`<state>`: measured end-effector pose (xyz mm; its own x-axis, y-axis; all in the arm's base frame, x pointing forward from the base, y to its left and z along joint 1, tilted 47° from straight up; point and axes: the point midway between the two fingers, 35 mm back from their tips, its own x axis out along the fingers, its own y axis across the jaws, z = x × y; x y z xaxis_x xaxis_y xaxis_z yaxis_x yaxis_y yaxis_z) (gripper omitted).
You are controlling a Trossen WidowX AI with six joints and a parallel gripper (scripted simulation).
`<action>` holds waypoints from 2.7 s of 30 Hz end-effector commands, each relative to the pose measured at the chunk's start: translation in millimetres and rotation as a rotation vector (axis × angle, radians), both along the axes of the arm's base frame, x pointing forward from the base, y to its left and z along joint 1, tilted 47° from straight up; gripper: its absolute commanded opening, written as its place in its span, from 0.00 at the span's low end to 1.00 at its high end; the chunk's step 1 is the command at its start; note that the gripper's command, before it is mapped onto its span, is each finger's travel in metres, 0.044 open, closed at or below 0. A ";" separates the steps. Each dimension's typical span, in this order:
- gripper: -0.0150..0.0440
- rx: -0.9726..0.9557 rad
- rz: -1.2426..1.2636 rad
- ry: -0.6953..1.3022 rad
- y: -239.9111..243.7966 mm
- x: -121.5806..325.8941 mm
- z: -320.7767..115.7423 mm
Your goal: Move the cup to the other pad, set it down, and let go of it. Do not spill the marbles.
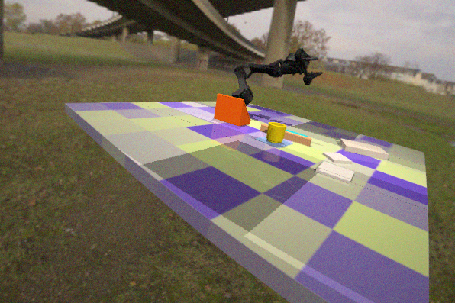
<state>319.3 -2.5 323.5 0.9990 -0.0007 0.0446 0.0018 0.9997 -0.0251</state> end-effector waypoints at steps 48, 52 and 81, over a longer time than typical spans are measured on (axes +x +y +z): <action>0.54 -0.262 1.413 1.054 -57.5 -6.7 -353.0; 0.54 -0.262 1.413 1.054 -53.0 -7.3 -357.6; 0.54 -0.260 1.414 1.052 -18.9 -16.0 -390.5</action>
<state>306.9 -27.4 -62.8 -0.1589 0.6978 -0.6984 -0.8954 0.1962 0.3998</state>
